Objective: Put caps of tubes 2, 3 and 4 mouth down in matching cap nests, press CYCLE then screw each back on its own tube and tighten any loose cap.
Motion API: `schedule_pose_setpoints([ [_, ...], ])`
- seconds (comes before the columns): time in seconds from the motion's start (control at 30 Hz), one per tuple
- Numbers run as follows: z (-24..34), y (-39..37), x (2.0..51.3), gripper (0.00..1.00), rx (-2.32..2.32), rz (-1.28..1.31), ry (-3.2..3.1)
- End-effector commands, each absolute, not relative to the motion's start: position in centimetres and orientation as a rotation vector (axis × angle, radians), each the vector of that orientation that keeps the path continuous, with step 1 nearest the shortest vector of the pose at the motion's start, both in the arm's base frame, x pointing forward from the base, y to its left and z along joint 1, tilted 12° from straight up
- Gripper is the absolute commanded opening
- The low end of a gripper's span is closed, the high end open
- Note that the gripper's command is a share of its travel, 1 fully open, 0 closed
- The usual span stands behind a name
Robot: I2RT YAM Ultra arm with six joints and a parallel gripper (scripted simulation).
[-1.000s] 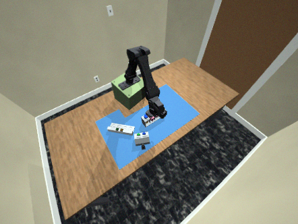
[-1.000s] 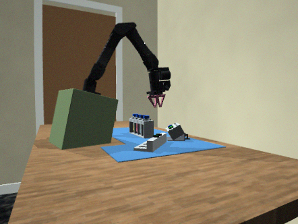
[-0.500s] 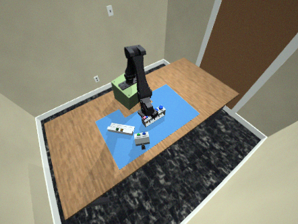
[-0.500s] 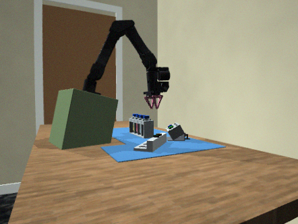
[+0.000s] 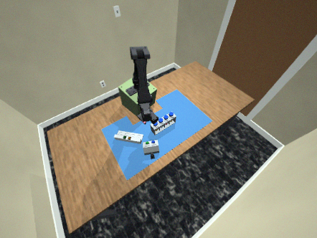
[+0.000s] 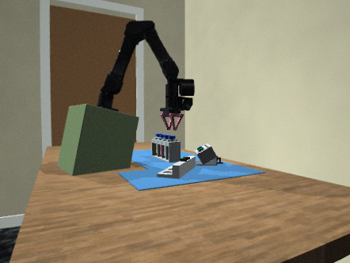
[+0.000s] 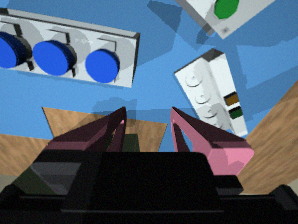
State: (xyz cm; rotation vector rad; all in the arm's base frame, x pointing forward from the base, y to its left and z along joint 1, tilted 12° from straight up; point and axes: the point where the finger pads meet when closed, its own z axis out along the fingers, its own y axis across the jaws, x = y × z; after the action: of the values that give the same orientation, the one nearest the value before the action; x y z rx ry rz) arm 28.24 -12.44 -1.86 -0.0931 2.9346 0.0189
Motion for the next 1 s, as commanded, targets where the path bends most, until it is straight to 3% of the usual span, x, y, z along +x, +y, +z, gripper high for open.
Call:
schedule_pose_setpoints([
  [0.0, -1.8, -13.2, 26.7, 0.49, -0.134, 0.014, 2.919],
  [0.43, -1.8, -13.2, 26.7, 0.49, -0.134, 0.014, 2.919],
  [0.57, -1.5, -10.1, 27.8, 0.49, 0.353, 0.069, 2.904],
  [0.97, -1.0, -5.4, 29.5, 0.49, 1.051, 0.147, 2.747],
])
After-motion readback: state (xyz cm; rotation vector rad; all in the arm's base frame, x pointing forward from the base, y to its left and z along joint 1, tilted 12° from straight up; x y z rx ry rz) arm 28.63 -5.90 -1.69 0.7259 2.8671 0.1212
